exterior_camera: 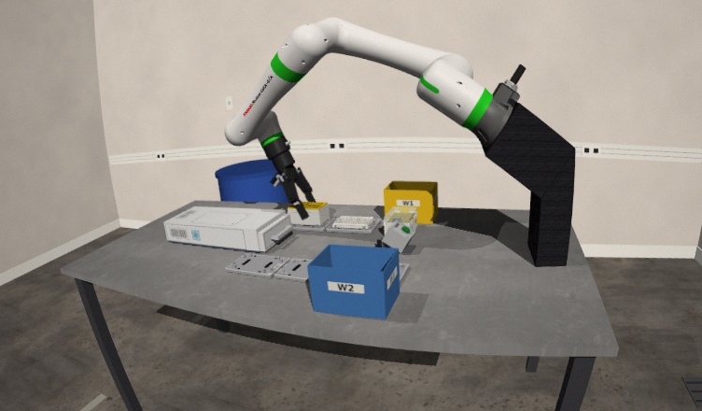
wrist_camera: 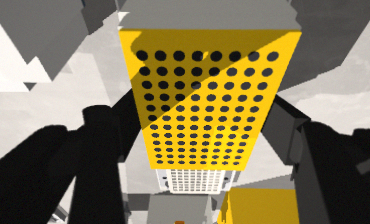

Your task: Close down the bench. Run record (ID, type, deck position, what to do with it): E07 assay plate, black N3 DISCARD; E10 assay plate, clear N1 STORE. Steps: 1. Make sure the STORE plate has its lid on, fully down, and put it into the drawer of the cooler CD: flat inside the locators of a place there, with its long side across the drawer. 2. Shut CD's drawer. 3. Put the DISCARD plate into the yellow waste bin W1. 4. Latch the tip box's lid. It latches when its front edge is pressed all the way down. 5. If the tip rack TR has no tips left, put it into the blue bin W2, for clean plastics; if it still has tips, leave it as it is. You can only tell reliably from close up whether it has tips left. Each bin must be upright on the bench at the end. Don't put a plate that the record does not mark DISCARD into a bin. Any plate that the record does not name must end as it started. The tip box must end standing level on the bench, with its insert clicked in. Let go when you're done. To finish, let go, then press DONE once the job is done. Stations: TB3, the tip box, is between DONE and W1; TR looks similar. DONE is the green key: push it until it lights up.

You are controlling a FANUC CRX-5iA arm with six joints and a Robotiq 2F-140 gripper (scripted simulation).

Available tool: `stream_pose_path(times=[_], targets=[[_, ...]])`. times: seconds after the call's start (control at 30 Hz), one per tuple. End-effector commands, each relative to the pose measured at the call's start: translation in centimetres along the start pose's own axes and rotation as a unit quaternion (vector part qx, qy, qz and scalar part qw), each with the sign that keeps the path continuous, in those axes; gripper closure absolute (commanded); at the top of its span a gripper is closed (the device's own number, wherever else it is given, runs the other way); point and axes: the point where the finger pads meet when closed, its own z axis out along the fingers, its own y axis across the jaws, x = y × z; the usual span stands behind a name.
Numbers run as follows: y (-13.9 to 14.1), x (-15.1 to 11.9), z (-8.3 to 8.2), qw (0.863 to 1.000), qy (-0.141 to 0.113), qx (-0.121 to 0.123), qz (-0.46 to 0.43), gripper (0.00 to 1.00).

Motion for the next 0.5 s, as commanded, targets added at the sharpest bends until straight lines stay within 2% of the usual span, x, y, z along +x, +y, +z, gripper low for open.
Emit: stream_pose_path(times=[0.0, 0.47], targets=[[0.04, 0.0, -0.2, 1.0, 0.001, 0.0, 0.0, 0.9], [0.04, -0.21, -0.65, 1.0, 0.001, 0.0, 0.0, 0.9]])
